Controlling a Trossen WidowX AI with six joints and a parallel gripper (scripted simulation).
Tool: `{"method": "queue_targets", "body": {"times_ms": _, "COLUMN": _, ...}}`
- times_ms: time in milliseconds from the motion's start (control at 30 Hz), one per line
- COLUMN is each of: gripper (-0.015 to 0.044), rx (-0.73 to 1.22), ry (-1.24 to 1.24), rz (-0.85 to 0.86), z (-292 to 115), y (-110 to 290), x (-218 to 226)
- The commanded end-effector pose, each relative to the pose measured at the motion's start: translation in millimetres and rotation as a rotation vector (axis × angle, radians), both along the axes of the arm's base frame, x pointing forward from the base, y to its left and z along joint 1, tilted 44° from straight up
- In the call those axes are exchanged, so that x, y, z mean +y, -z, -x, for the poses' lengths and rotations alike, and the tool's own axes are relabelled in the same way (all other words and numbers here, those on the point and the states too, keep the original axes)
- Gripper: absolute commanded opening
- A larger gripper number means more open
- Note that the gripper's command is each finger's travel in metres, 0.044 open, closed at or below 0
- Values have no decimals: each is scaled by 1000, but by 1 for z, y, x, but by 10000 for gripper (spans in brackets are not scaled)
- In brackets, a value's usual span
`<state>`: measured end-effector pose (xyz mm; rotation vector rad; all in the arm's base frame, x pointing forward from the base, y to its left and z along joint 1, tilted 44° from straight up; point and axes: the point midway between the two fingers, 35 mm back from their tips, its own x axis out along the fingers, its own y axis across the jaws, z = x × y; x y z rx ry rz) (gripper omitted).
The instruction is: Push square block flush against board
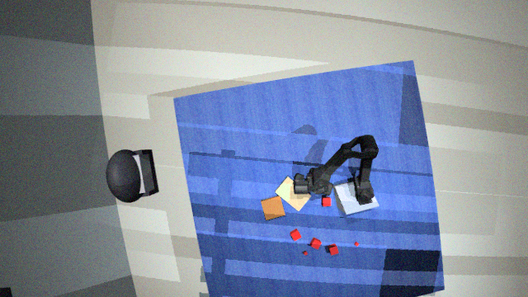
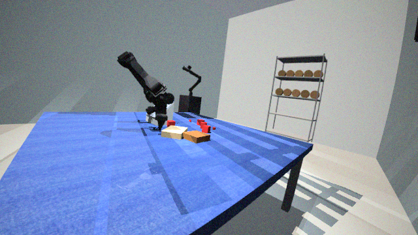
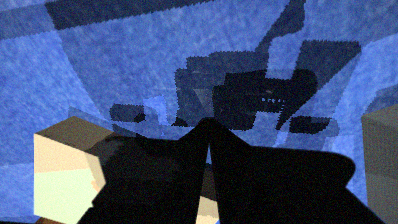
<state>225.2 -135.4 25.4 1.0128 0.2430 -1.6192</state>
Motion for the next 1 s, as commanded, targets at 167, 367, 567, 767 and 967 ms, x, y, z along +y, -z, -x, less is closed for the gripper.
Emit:
{"method": "queue_targets", "body": {"times_ms": 167, "gripper": 0, "rx": -1, "ry": -2, "rz": -2, "z": 2, "y": -16, "x": 12}}
{"method": "queue_targets", "body": {"times_ms": 367, "gripper": 0, "rx": -3, "ry": -5, "rz": -2, "z": 4, "y": -42, "x": 36}}
{"method": "queue_targets", "body": {"times_ms": 567, "gripper": 0, "rx": 33, "ry": -41, "rz": 0, "z": 4, "y": -42, "x": 37}}
{"method": "queue_targets", "body": {"times_ms": 767, "gripper": 0, "rx": 178, "ry": -190, "rz": 5, "z": 4, "y": -40, "x": 39}}
{"method": "queue_targets", "body": {"times_ms": 967, "gripper": 0, "rx": 323, "ry": -339, "rz": 10, "z": 3, "y": -38, "x": 41}}
